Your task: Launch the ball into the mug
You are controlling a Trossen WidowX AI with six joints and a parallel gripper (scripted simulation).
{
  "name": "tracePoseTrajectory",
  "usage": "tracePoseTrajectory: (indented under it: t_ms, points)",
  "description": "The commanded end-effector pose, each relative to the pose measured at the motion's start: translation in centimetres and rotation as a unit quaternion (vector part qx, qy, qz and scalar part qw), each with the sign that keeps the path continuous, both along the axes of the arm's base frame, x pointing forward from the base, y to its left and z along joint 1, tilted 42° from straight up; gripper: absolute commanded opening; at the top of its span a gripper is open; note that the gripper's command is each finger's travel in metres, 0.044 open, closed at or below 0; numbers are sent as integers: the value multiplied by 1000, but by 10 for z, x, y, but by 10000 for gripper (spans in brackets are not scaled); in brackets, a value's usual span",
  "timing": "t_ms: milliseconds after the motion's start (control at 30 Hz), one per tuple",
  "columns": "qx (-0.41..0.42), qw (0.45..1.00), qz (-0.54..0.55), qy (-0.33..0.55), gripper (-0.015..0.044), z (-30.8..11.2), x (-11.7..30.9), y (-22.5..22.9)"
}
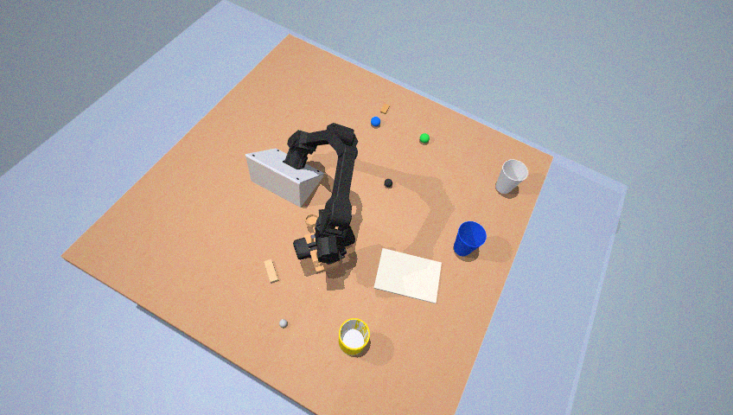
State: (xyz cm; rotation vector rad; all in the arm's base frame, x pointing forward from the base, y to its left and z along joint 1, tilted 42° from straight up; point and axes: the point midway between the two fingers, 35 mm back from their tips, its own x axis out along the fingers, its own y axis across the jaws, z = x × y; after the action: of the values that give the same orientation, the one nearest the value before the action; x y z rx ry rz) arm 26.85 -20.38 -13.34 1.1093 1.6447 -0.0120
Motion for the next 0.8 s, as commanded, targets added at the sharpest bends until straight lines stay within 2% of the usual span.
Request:
tracePoseTrajectory:
  t_ms: [0, 433, 767]
  points:
    - [2, 1000, -2, 0, 440, -6, 1, 6]
    - [2, 1000, -2, 0, 440, -18, 1, 17]
    - [1, 1000, 0, 0, 177, -16, 0, 15]
